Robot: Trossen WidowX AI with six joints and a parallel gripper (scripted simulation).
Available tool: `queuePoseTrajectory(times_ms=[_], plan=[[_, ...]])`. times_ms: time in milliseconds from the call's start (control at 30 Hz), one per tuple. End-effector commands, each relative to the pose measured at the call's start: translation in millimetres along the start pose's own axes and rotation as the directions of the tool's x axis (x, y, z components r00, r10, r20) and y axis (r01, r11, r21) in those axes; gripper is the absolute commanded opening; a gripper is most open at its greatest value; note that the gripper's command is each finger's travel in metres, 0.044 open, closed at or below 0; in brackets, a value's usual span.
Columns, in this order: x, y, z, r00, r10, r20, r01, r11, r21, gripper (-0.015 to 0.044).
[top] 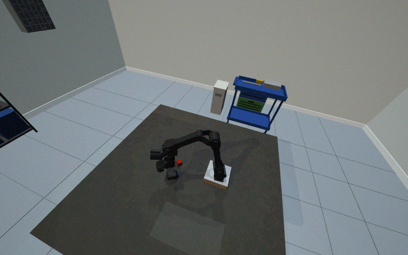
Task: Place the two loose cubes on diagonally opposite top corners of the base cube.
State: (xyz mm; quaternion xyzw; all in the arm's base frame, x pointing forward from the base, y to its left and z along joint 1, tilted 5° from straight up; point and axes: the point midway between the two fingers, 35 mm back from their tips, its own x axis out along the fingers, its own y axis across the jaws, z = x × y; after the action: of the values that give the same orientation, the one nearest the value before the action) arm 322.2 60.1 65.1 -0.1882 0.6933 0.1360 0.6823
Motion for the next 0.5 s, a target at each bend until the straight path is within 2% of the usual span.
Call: queuePoseTrajectory(times_ms=[0, 467], plan=[[0, 1, 0, 1.000, 0.002, 0.000, -0.002, 1.000, 0.006, 0.0105], [24, 1, 0, 1.000, 0.002, 0.000, -0.002, 1.000, 0.012, 0.0105]])
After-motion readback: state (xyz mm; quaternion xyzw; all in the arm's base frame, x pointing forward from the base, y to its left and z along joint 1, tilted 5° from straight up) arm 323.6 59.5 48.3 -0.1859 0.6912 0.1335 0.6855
